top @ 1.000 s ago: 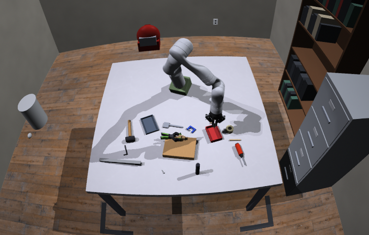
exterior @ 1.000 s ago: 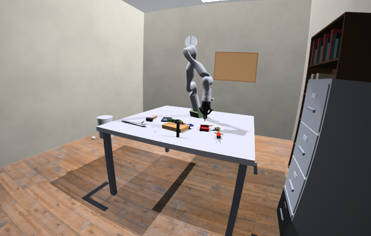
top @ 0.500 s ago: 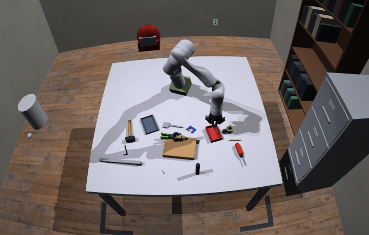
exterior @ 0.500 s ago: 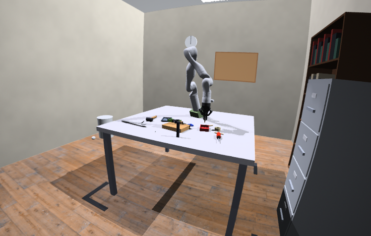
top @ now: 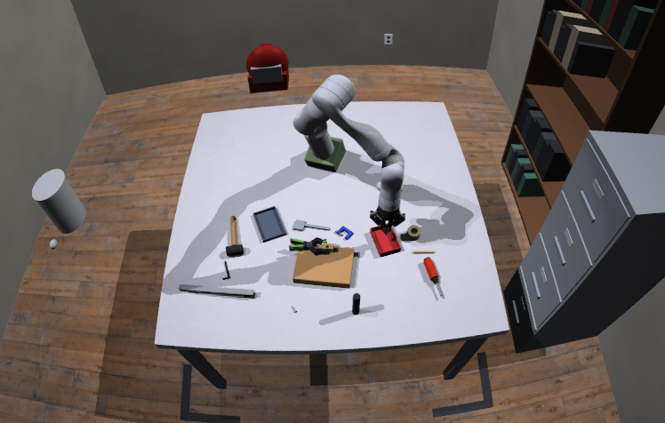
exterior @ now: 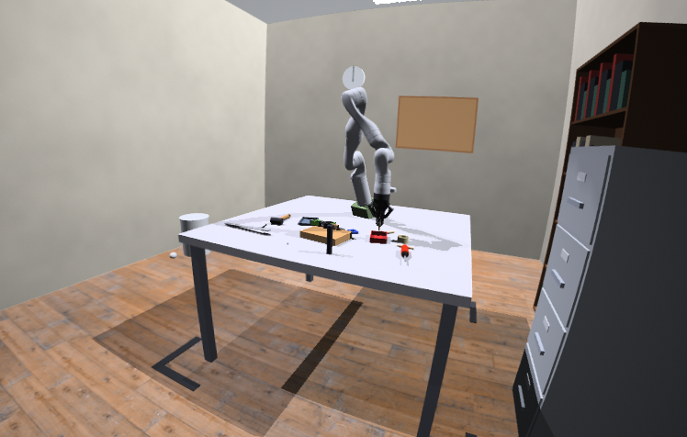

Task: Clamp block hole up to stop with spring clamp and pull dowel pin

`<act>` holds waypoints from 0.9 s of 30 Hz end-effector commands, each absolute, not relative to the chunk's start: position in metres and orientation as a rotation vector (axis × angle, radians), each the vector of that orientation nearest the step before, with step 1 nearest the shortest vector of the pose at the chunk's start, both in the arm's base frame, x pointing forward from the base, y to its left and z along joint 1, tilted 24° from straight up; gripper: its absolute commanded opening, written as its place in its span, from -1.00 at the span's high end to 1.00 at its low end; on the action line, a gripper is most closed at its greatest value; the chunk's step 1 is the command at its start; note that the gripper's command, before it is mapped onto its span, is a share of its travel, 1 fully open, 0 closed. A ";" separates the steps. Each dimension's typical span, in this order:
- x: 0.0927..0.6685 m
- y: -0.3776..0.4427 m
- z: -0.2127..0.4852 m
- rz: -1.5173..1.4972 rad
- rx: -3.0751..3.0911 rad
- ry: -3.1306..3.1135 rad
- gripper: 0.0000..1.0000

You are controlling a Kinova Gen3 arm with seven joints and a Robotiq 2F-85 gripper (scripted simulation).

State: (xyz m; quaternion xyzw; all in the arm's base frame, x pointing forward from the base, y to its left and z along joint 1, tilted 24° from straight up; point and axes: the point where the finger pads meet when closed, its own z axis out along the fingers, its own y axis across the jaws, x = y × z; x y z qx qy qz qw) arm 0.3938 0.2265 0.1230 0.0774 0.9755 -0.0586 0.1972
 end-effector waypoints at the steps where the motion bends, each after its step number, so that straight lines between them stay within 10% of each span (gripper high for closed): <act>1: 0.395 0.227 0.120 -0.162 0.216 2.730 0.80; 27: 0.405 0.224 0.098 -0.162 0.216 2.730 0.80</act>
